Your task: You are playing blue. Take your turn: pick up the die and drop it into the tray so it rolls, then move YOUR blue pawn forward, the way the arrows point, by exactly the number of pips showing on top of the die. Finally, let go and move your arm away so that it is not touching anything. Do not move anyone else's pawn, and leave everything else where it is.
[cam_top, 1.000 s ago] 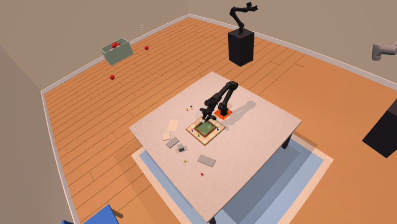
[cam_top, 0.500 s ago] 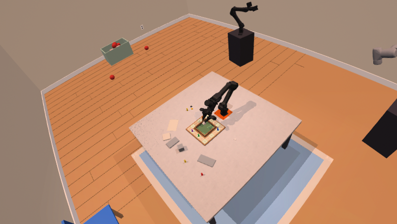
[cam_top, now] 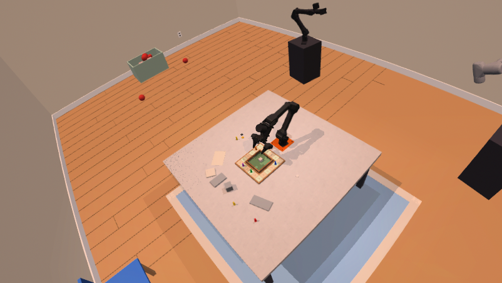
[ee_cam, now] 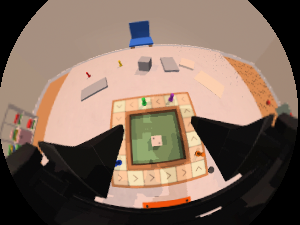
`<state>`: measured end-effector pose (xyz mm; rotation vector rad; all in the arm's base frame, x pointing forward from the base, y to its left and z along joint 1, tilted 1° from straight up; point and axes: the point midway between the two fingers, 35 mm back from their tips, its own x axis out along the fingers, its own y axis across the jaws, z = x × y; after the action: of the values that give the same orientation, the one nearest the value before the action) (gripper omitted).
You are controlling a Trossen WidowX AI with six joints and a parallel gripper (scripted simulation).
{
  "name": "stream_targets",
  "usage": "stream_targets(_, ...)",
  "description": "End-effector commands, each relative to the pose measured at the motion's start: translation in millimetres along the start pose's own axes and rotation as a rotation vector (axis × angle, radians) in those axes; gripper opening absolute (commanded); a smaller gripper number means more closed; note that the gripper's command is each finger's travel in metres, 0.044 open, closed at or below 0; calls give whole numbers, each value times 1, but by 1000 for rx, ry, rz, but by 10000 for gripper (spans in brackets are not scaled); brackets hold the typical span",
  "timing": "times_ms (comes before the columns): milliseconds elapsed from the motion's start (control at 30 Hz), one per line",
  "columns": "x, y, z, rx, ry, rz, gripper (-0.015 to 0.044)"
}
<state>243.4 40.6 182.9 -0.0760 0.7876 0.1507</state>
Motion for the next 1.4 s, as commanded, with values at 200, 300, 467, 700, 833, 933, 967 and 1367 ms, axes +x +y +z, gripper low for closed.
stream_targets(200,26,-1,-4,7,491,-1,440)
stream_targets(300,34,-1,-6,8,650,0,440)
stream_targets(467,35,-1,-8,0,645,0,440)
stream_targets(700,31,51,-31,-170,678,79,282)
stream_targets(833,22,91,-58,-328,705,144,200)
stream_targets(933,14,110,-75,-418,717,178,200)
stream_targets(967,14,111,-77,-424,718,180,200)
stream_targets(1367,25,111,-87,-424,718,180,200)
